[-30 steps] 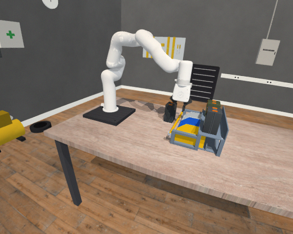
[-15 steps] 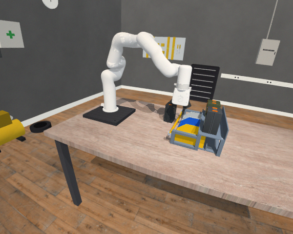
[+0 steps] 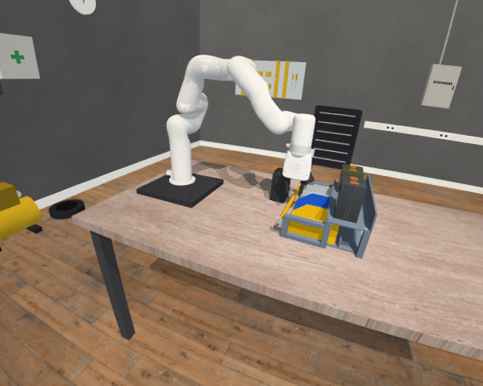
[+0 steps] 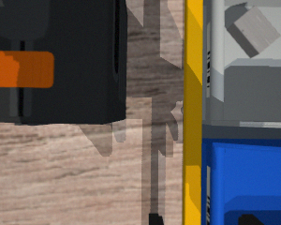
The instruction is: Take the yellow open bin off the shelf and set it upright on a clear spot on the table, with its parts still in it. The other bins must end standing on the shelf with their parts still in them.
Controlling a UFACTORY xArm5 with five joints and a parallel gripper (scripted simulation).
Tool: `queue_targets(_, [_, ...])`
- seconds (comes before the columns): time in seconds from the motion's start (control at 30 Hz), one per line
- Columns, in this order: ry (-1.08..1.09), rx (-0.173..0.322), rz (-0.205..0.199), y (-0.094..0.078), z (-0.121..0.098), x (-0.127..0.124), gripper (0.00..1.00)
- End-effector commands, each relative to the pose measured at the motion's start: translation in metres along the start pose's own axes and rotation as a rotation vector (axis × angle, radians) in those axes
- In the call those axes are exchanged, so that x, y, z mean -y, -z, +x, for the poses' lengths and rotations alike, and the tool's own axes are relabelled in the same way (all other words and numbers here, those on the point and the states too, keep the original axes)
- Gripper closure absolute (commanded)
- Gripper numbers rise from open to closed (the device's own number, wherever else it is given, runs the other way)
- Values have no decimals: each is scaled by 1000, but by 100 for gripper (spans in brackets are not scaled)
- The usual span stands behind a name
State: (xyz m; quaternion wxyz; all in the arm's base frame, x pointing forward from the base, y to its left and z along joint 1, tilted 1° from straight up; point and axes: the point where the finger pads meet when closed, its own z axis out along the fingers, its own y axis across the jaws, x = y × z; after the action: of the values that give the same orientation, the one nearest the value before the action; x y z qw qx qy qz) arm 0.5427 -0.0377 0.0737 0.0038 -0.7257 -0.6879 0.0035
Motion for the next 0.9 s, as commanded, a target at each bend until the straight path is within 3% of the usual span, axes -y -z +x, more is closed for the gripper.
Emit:
queue_targets(0.0, [0, -1, -4, -3, 0, -1, 52])
queue_targets(0.87, [0, -1, -4, -12, 0, -1, 52])
